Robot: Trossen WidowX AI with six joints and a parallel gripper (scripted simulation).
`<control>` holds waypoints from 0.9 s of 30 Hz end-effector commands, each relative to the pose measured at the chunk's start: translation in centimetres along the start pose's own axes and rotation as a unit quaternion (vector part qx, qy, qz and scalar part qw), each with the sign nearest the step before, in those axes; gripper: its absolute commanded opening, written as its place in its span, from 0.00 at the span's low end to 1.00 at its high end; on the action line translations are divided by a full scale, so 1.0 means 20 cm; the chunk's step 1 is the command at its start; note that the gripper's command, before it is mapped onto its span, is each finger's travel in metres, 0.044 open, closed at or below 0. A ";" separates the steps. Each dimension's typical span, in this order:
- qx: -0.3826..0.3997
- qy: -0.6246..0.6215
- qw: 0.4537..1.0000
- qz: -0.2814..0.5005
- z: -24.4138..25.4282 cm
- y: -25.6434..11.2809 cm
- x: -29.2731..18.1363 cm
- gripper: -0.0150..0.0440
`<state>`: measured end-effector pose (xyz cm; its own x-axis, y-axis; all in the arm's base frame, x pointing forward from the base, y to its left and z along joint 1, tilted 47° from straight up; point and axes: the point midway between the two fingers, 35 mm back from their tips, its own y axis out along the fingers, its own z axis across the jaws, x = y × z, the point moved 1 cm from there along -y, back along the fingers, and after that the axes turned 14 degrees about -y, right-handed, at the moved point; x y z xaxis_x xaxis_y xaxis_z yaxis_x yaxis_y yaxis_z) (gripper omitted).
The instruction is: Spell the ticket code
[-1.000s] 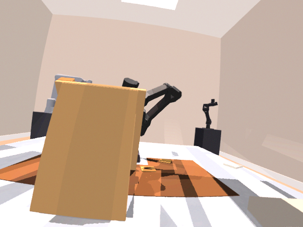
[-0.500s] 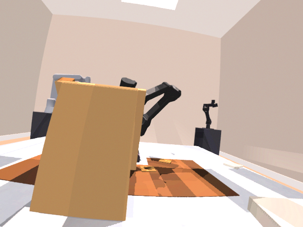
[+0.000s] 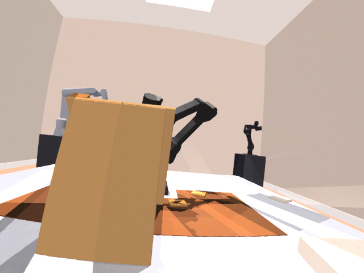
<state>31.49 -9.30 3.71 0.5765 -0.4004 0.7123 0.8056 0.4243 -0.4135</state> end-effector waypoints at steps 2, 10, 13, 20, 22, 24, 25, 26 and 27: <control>0.001 -0.002 1.000 0.000 0.00 0.00 0.00 0.65; 0.001 -0.003 1.000 0.000 0.00 -0.06 0.00 0.75; 0.001 -0.003 1.000 0.000 0.00 -0.08 0.00 0.75; 0.001 -0.003 1.000 0.000 -0.01 -0.10 0.00 0.75; 0.001 -0.003 1.000 0.001 -0.01 -0.11 -0.01 0.75; 0.001 -0.003 1.000 0.001 -0.01 -0.11 -0.01 0.75; 0.001 -0.003 1.000 0.001 -0.01 -0.12 -0.01 0.75; 0.001 -0.003 1.000 0.001 -0.01 -0.12 -0.01 0.75; 0.001 -0.003 1.000 0.001 -0.01 -0.12 -0.01 0.75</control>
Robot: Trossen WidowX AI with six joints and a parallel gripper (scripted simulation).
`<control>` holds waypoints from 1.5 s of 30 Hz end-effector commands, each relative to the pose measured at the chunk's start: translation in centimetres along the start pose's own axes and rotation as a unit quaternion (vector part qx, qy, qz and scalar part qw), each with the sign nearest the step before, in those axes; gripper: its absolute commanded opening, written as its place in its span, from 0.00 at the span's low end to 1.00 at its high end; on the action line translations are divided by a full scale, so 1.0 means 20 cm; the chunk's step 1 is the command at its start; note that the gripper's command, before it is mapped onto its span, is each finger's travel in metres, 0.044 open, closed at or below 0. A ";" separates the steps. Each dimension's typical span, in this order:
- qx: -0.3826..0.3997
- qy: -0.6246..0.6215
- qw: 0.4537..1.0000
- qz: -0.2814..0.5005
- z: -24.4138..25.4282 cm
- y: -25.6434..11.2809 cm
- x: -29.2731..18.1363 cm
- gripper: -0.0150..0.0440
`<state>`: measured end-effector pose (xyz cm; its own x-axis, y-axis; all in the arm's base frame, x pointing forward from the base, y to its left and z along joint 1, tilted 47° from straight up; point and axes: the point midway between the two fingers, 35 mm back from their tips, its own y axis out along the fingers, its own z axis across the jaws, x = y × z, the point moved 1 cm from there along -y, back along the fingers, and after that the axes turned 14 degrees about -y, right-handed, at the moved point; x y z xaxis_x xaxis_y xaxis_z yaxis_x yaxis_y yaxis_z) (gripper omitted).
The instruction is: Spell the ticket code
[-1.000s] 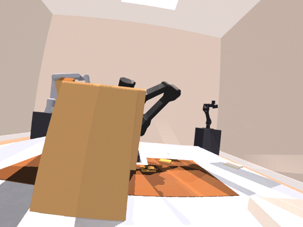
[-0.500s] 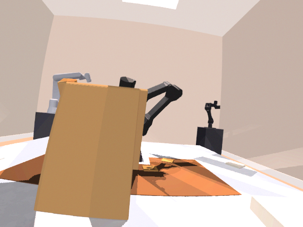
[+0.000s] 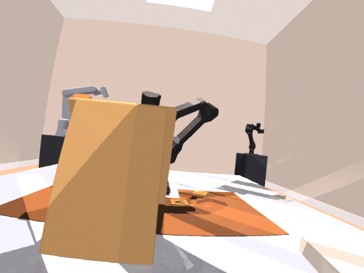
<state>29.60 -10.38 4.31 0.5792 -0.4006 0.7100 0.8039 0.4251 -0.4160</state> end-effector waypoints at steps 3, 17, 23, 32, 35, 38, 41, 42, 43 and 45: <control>0.001 -0.004 1.000 -0.001 0.00 -0.02 0.00 0.75; 0.001 -0.004 1.000 -0.001 -0.01 -0.07 -0.01 0.75; 0.001 -0.004 1.000 -0.001 0.00 -0.09 -0.01 0.75; 0.001 -0.004 1.000 0.000 0.00 -0.11 0.00 0.75; 0.001 -0.004 1.000 0.000 0.00 -0.11 0.00 0.75; 0.001 -0.004 1.000 0.000 0.00 -0.11 0.01 0.75; 0.000 0.001 1.000 0.001 0.00 -0.11 0.00 0.67; 0.000 0.001 1.000 0.001 0.00 -0.11 0.00 0.62; 0.000 0.001 1.000 0.001 0.00 -0.11 0.00 0.58; 0.000 0.001 1.000 0.001 0.00 -0.11 0.00 0.49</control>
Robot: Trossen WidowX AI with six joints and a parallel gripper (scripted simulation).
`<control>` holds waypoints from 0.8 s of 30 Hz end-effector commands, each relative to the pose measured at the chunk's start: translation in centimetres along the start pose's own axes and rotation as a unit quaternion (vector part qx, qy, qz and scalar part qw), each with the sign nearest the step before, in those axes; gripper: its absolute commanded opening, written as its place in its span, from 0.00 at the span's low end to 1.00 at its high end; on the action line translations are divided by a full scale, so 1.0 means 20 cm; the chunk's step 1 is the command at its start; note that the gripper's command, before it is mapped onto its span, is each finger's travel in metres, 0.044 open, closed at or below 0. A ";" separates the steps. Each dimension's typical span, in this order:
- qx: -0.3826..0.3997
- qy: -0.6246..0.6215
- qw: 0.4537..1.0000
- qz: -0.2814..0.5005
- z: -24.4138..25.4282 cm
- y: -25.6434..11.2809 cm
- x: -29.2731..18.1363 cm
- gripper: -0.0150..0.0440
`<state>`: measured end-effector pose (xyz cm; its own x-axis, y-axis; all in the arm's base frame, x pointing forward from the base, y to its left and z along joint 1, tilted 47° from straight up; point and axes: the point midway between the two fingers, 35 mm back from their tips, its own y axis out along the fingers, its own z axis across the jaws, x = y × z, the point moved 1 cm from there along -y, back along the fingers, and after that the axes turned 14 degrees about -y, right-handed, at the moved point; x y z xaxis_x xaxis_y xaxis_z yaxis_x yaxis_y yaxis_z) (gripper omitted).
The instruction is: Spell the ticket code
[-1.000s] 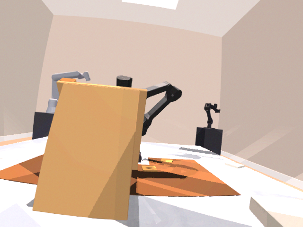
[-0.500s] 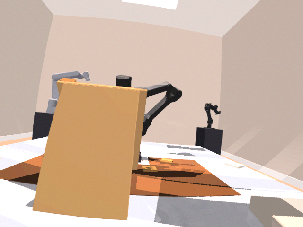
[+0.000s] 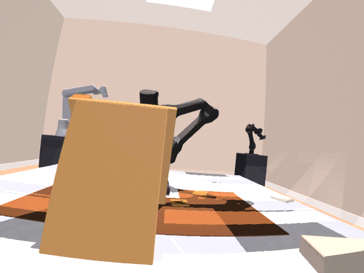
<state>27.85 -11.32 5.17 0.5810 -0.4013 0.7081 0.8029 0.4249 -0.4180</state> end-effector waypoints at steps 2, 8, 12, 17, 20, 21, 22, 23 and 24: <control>0.000 0.000 1.000 0.000 0.00 0.00 0.00 0.40; 0.000 0.000 1.000 0.000 0.00 0.00 0.00 0.25; 0.000 0.000 1.000 0.000 0.00 0.00 0.00 0.25; 0.000 0.006 0.999 0.044 -0.03 0.04 0.03 0.25; 0.005 0.011 0.995 0.100 -0.04 0.08 0.07 0.25; 0.007 0.013 0.993 0.119 -0.04 0.09 0.08 0.25; 0.011 0.014 0.990 0.139 -0.03 0.09 0.09 0.25; 0.014 0.014 0.987 0.159 -0.02 0.10 0.10 0.25; 0.020 0.012 0.984 0.179 -0.01 0.11 0.11 0.25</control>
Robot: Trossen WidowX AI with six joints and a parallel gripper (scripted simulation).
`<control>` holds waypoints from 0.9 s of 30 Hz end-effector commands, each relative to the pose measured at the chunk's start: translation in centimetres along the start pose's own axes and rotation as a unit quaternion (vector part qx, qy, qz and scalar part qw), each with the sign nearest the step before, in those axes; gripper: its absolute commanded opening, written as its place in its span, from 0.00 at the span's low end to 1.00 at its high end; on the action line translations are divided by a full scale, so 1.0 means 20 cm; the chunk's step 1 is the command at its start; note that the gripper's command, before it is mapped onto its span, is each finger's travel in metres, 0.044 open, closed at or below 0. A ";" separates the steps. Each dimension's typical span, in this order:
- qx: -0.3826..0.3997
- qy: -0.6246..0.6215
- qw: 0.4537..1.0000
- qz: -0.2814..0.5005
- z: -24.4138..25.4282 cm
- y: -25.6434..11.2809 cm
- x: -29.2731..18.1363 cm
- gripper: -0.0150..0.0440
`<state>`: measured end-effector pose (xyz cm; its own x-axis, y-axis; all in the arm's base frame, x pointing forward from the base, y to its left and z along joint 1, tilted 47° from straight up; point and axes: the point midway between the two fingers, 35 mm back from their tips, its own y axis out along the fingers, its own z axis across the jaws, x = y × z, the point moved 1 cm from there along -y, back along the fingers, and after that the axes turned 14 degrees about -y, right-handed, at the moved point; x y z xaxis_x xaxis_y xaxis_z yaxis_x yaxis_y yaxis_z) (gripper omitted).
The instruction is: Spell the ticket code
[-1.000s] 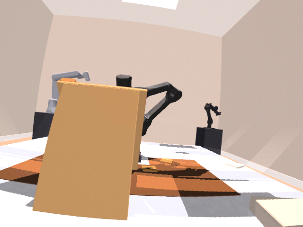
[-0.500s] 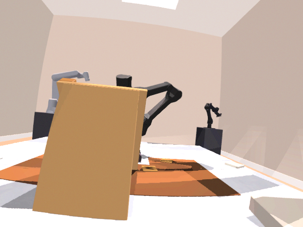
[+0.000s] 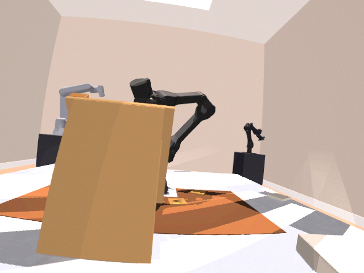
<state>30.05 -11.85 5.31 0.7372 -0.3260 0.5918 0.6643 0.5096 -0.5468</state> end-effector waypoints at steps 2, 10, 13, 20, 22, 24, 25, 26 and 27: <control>0.026 -0.009 0.993 0.117 0.05 0.03 0.06 0.25; 0.072 -0.026 0.970 0.231 0.19 0.01 0.12 0.25; 0.072 -0.026 0.970 0.231 0.19 0.01 0.12 0.25; 0.072 -0.026 0.970 0.231 0.19 0.01 0.12 0.25; 0.072 -0.026 0.970 0.231 0.19 0.01 0.12 0.25; 0.072 -0.026 0.970 0.231 0.19 0.02 0.12 0.25; 0.072 -0.026 0.970 0.231 0.19 0.02 0.13 0.25; 0.072 -0.026 0.970 0.231 0.19 0.02 0.13 0.25; 0.072 -0.026 0.970 0.231 0.19 0.03 0.13 0.25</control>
<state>31.67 -9.42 8.88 0.9415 -0.0013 0.3370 0.2418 0.6991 -0.6729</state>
